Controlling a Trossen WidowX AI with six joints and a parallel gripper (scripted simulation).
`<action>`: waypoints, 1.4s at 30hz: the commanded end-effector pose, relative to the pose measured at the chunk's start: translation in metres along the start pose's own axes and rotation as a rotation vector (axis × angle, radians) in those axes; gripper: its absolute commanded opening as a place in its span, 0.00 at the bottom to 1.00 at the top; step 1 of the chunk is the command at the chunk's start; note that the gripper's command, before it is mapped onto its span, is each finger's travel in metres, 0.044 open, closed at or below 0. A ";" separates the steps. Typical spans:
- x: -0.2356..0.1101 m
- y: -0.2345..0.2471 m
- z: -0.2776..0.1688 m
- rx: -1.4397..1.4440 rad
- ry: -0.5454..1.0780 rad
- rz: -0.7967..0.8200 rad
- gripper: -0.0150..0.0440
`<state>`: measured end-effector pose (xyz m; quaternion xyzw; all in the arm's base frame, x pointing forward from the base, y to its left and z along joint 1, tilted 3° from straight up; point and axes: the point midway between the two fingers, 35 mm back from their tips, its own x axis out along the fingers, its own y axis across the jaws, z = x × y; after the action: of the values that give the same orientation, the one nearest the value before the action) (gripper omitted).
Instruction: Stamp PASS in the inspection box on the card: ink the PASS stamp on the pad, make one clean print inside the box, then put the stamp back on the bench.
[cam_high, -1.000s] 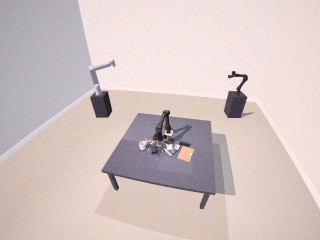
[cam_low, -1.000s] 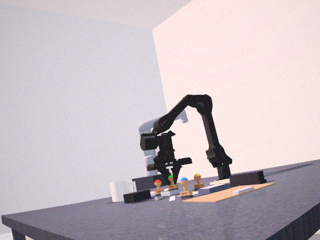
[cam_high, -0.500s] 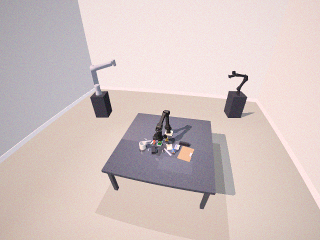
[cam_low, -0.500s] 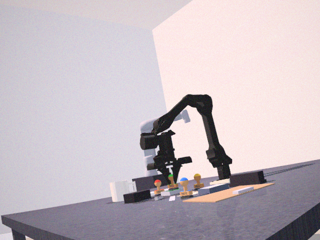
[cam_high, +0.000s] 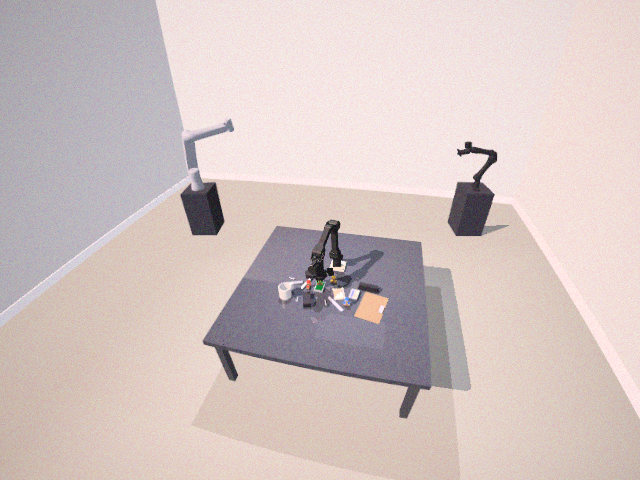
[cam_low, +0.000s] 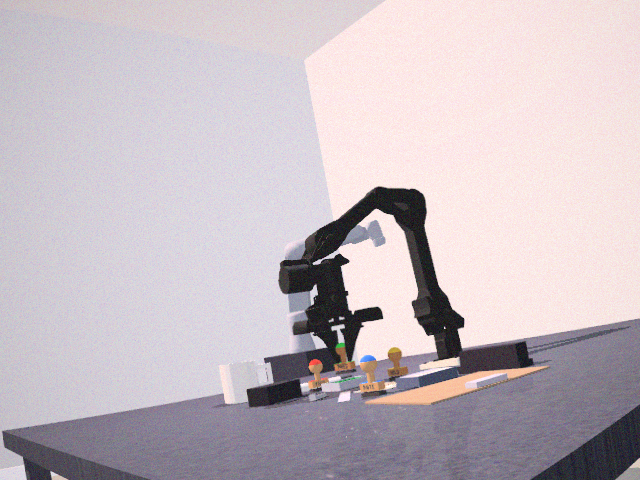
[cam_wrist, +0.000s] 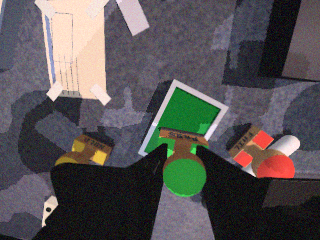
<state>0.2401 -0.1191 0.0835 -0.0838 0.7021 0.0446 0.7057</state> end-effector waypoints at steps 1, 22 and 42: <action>-0.008 -0.001 0.002 0.001 -0.007 -0.001 0.25; -0.040 0.000 0.001 0.001 -0.007 -0.001 0.25; -0.042 0.044 0.046 -0.632 -0.012 0.002 0.25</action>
<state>0.2713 -0.0743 0.1221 -0.2661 0.6630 0.2290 0.6612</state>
